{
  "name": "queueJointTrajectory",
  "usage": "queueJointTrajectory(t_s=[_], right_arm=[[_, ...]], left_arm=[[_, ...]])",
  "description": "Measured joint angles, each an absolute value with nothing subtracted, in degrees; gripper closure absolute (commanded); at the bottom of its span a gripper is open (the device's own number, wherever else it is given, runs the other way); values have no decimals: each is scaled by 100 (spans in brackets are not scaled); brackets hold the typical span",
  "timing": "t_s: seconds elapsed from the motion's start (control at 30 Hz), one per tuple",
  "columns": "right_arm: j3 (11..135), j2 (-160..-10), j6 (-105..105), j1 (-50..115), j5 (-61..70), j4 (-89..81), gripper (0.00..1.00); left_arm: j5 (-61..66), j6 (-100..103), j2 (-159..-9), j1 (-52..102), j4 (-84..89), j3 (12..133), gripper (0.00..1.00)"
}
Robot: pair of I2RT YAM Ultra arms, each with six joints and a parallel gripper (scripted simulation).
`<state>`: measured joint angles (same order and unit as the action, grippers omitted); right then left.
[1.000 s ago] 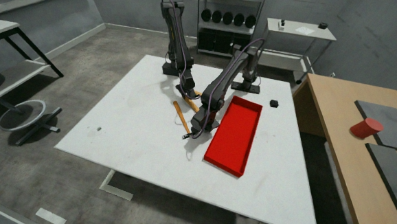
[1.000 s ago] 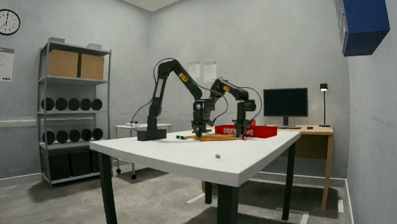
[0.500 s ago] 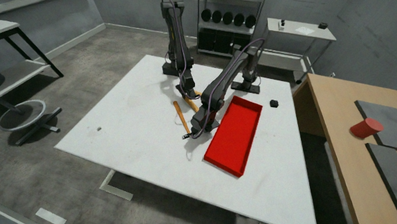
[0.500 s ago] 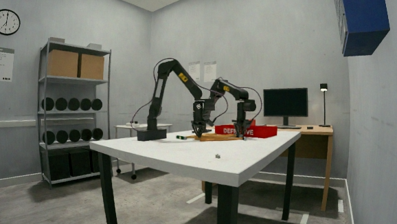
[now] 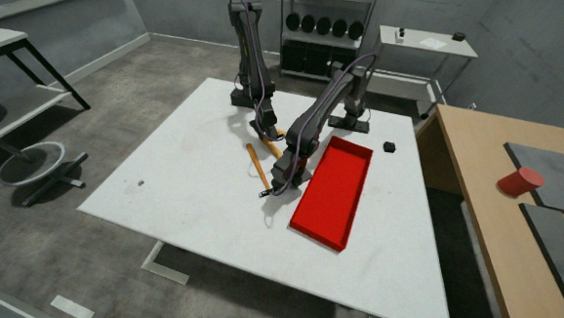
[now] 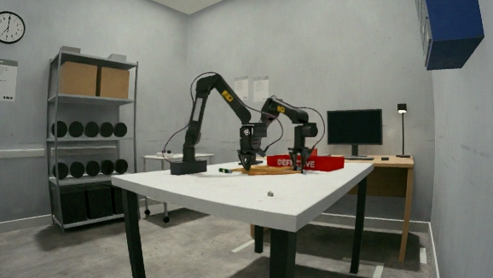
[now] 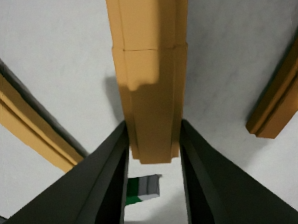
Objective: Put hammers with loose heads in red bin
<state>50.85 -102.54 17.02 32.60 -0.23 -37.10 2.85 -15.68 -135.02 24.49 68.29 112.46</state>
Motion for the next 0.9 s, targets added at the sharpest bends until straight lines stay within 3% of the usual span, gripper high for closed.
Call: queueJointTrajectory(t_s=[0.1,0.27,0.63,0.9], right_arm=[[5085,-10254,1702,3260,-23,-3710,75],[5085,-10254,1702,3260,-23,-3710,75],[5085,-10254,1702,3260,-23,-3710,75],[5085,-10254,1702,3260,-23,-3710,75]], left_arm=[[285,-1568,-13452,2449,6893,11246,55],[287,-1577,-13450,2445,7091,11415,0],[294,-1581,-13524,2403,7861,12405,0],[-23,-731,-13384,2517,7408,12145,0]])
